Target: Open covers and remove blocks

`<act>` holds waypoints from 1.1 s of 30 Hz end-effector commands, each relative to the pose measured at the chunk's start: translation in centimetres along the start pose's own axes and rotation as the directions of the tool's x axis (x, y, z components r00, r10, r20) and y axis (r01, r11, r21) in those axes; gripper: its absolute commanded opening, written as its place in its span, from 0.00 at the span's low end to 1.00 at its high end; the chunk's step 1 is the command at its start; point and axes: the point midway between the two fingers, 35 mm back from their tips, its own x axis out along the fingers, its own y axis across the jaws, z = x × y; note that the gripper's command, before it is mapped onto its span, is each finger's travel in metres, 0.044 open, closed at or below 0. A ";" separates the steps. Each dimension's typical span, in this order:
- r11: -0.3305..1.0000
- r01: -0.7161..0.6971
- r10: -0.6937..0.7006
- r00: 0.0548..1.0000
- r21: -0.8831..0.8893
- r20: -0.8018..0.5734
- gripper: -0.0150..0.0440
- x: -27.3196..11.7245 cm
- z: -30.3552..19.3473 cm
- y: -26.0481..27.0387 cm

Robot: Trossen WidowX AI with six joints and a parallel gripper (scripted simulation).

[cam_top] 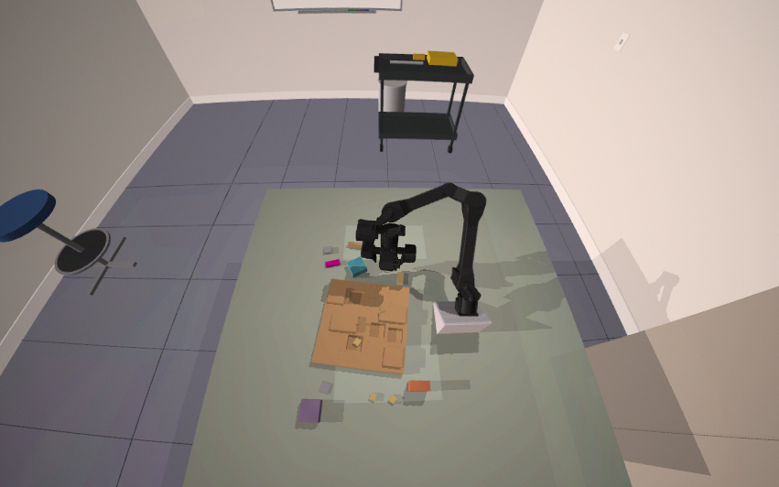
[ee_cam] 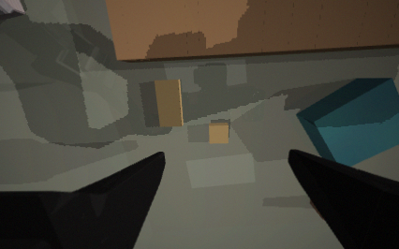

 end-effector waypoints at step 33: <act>0.565 -0.021 -0.005 1.000 0.825 0.029 0.25 -2.9 11.5 -6.5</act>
